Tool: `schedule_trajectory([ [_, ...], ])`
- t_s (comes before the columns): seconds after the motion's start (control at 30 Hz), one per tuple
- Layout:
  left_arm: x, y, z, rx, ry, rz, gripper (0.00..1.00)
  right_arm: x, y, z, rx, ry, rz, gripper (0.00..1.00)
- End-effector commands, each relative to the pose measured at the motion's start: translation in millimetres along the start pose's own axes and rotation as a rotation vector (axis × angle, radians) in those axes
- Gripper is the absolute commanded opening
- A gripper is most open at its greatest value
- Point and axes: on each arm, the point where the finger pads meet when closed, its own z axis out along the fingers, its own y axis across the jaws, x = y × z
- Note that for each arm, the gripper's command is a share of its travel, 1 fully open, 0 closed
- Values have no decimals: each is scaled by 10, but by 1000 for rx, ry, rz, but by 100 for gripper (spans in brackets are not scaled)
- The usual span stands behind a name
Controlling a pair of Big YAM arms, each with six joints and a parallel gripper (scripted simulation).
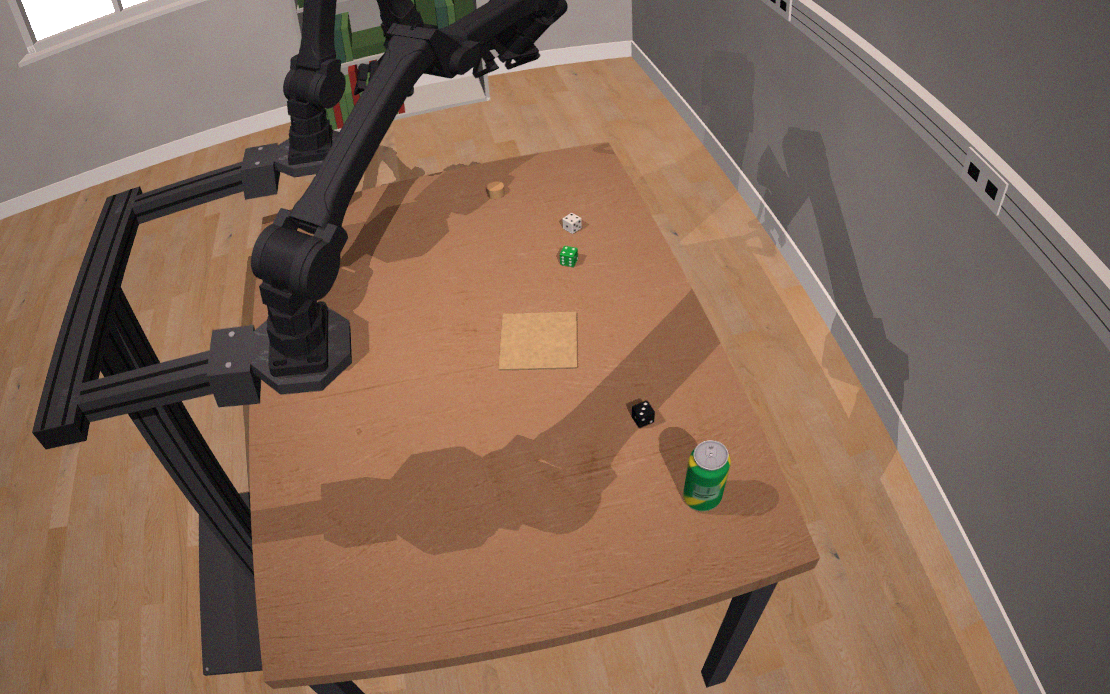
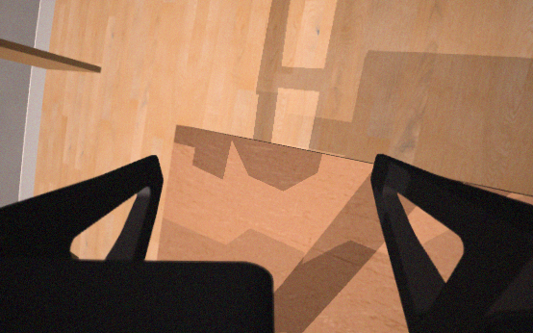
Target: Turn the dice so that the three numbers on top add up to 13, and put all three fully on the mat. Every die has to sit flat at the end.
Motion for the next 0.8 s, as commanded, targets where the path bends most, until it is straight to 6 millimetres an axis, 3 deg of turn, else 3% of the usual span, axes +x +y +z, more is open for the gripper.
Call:
schedule_trajectory([
  [0.0, -24, -6, -10, 3, -4, -5, 100, -71, -3, -81, 12, -6, -10, 100],
  [0.6, -27, -7, -11, 3, -4, -5, 100, -71, -3, -81, 12, -6, -10, 100],
  [0.77, -154, -37, -21, 27, -6, -25, 100, -71, -3, -81, 12, -6, -10, 100],
])
